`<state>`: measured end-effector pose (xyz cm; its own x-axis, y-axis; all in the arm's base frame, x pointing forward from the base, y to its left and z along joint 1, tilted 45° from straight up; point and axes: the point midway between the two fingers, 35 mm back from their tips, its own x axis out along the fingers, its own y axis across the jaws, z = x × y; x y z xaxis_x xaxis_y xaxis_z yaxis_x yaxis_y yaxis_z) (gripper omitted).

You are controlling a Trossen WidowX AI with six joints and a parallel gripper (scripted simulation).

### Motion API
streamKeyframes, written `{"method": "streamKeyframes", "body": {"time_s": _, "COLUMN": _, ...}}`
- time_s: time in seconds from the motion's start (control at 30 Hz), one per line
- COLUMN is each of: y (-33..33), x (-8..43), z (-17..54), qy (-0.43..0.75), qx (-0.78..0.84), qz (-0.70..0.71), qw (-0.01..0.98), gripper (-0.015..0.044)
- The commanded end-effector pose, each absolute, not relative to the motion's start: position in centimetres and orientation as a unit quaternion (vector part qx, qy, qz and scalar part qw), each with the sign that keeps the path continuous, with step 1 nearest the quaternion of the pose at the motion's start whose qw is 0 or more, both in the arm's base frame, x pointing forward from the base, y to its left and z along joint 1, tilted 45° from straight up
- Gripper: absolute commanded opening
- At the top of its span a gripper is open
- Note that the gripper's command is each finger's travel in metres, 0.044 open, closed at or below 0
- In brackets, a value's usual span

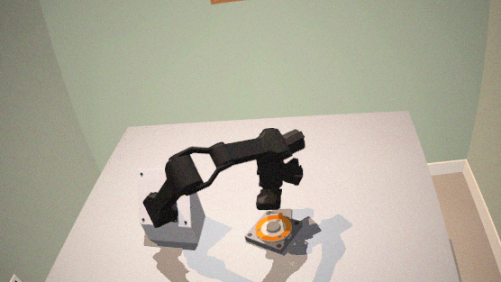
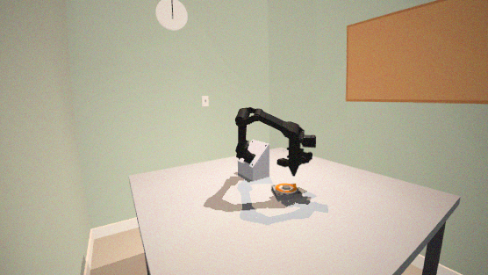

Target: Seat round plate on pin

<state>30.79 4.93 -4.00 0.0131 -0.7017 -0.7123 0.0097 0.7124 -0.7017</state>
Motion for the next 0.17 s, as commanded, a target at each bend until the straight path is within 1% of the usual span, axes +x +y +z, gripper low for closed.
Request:
{"method": "streamKeyframes", "body": {"time_s": 0.0, "y": 4.96, "x": 30.77, "z": -4.06, "qy": 0.649, "qx": -0.269, "qz": -0.268, "qw": 0.66, "gripper": 0.0}}
{"method": "streamKeyframes", "body": {"time_s": 0.13, "y": 4.96, "x": 30.77, "z": -4.06, "qy": 0.649, "qx": -0.269, "qz": -0.268, "qw": 0.66, "gripper": 0.0}}
